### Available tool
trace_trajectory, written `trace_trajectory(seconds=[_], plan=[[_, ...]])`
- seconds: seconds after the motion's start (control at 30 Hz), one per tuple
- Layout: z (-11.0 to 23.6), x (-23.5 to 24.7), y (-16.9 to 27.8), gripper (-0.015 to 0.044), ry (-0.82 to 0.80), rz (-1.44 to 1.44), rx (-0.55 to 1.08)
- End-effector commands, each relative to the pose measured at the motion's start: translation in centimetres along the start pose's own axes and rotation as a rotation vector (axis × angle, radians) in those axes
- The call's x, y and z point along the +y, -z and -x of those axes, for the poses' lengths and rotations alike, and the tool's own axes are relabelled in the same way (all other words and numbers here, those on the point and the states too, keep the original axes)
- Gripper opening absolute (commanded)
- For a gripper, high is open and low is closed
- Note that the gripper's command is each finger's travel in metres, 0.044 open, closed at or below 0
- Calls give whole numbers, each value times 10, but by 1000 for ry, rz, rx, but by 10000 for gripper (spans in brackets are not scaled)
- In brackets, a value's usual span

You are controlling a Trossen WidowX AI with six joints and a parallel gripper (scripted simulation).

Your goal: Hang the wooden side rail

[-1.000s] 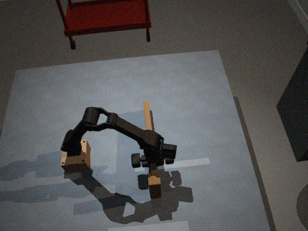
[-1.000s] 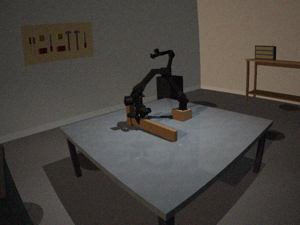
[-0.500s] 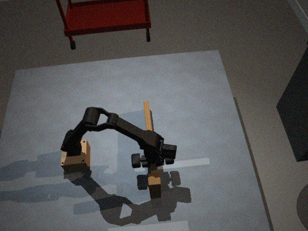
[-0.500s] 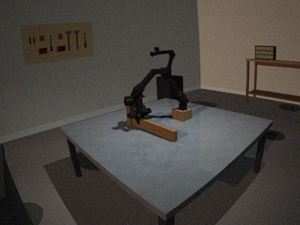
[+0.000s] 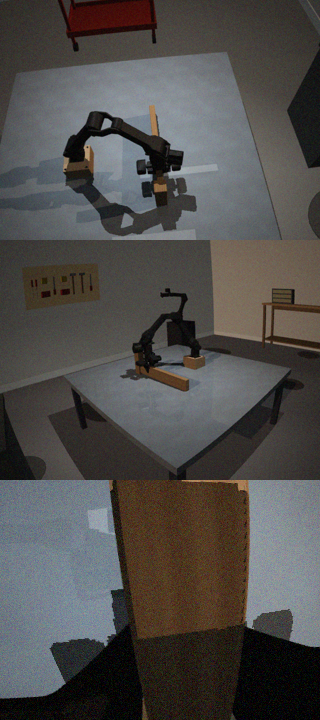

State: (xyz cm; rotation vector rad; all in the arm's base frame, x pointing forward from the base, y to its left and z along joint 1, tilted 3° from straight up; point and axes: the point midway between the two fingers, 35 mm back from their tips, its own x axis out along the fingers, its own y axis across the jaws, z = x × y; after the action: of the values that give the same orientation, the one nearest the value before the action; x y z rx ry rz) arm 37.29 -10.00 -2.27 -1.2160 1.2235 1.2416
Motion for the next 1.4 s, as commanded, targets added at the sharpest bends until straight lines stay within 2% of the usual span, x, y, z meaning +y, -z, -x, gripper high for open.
trace_trajectory(seconds=[0.0, 0.27, 0.67, 0.83, 1.1, 1.37], plan=[[-1, -1, 1, 0, 2, -3, 3], [-3, -1, 1, 0, 2, -3, 3], [-1, 0, 0, 315, 0, 0, 0], [31, 0, 0, 440, 2, -2, 2], [39, 0, 0, 440, 2, -3, 3], [39, 0, -31, 440, 2, -3, 1]])
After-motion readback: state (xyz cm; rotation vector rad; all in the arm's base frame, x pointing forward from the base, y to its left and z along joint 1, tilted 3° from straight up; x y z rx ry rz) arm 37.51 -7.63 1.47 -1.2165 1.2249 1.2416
